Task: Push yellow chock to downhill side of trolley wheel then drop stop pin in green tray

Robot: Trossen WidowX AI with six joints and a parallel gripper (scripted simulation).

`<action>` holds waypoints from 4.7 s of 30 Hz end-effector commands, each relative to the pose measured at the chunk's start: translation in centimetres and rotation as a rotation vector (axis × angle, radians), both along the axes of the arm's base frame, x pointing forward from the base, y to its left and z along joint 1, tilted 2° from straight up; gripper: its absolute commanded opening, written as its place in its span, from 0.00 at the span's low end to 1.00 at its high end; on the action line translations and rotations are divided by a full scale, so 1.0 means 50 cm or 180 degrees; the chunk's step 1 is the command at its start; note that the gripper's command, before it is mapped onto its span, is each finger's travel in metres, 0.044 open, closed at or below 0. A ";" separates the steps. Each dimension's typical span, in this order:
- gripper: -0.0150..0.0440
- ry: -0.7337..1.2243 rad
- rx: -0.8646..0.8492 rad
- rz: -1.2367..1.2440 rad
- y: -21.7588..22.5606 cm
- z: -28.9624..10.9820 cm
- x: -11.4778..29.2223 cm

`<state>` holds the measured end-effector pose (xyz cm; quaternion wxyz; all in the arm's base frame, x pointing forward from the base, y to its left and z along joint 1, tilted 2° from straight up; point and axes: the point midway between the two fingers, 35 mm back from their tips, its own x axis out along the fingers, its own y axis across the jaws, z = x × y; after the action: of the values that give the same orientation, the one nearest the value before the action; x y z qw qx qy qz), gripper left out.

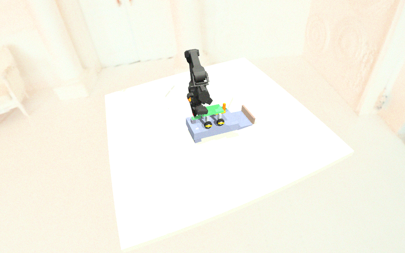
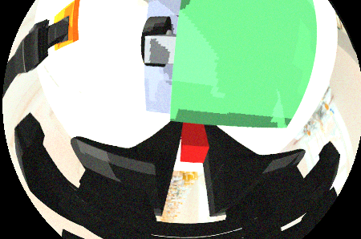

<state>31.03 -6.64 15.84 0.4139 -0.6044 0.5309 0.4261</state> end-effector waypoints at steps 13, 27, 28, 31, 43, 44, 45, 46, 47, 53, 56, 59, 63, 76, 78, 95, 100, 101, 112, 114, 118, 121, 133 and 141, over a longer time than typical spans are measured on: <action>0.25 -0.0017 0.0000 0.0006 0.005 0.026 -0.003; 0.25 -0.0017 0.0000 0.0006 0.009 0.044 -0.004; 0.25 -0.0017 0.0000 0.0006 0.009 0.045 -0.004; 0.25 -0.0017 0.0001 0.0006 0.010 0.049 -0.004; 0.25 -0.0016 0.0001 0.0006 0.013 0.063 -0.005; 0.25 -0.0016 0.0001 0.0006 0.013 0.064 -0.005; 0.25 -0.0016 0.0001 0.0006 0.013 0.065 -0.005; 0.25 -0.0016 0.0001 0.0006 0.013 0.066 -0.005; 0.25 -0.0016 0.0001 0.0006 0.013 0.068 -0.006; 0.25 -0.0016 0.0001 0.0006 0.012 0.075 -0.006; 0.25 -0.0017 0.0001 0.0006 0.011 0.078 -0.005; 0.25 -0.0017 0.0001 0.0006 0.011 0.081 -0.005; 0.25 -0.0017 0.0000 0.0006 0.008 0.084 -0.004; 0.25 -0.0017 -0.0006 0.0006 -0.039 0.089 -0.001; 0.25 -0.0017 -0.0007 0.0006 -0.045 0.091 0.000; 0.25 -0.0006 -0.0009 0.0006 -0.060 0.084 -0.090; 0.25 -0.0002 -0.0010 0.0005 -0.064 0.081 -0.125; 0.25 -0.0001 -0.0010 0.0005 -0.065 0.081 -0.132; 0.25 0.0003 -0.0009 0.0005 -0.059 0.077 -0.166; 0.25 0.0003 -0.0006 0.0005 -0.046 0.074 -0.166; 0.25 0.0003 -0.0002 0.0005 -0.016 0.069 -0.166; 0.25 0.0003 0.0001 0.0005 0.005 0.065 -0.167; 0.25 0.0004 0.0013 0.0006 0.091 0.051 -0.171; 0.25 0.0005 0.0021 0.0006 0.148 0.041 -0.175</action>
<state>22.45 -0.11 18.09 0.4165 -0.6031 0.5270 0.4302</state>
